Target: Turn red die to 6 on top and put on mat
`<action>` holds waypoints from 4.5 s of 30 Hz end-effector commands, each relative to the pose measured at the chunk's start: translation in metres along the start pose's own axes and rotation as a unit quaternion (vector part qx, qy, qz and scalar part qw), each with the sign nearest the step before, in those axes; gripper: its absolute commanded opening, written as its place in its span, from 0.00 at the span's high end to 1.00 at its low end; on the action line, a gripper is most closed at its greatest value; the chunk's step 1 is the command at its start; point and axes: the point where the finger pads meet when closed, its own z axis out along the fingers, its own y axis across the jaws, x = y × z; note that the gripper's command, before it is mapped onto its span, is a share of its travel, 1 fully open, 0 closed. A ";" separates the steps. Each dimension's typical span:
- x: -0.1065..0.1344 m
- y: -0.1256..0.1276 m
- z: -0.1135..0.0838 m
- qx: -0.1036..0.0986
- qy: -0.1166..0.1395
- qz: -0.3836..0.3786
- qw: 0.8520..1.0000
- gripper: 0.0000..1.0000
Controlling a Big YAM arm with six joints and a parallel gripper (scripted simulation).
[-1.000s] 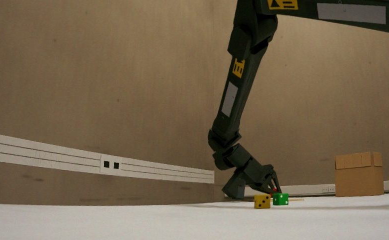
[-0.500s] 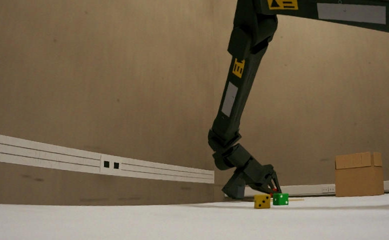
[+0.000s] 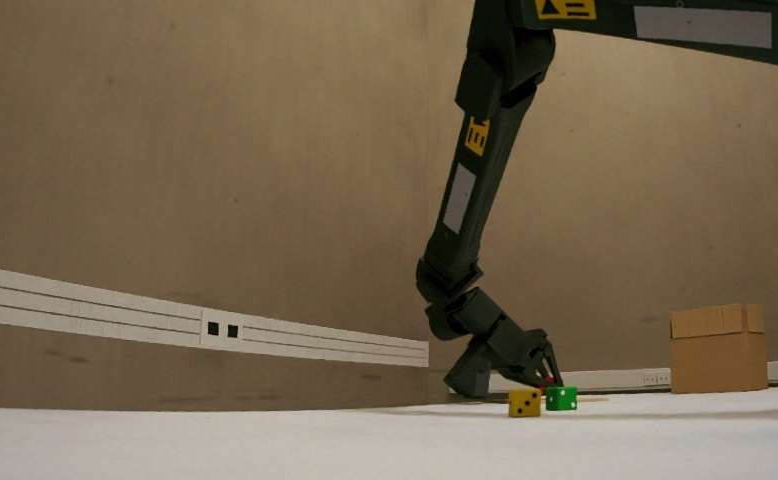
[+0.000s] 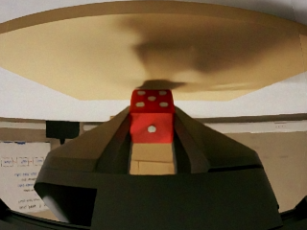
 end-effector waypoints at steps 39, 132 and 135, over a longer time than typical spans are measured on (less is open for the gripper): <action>-0.009 -0.017 -0.010 0.021 -0.003 0.006 1.000 0.80; -0.010 -0.016 -0.009 0.019 -0.003 0.006 1.000 0.61; -0.010 -0.016 -0.009 0.019 -0.003 0.006 1.000 0.61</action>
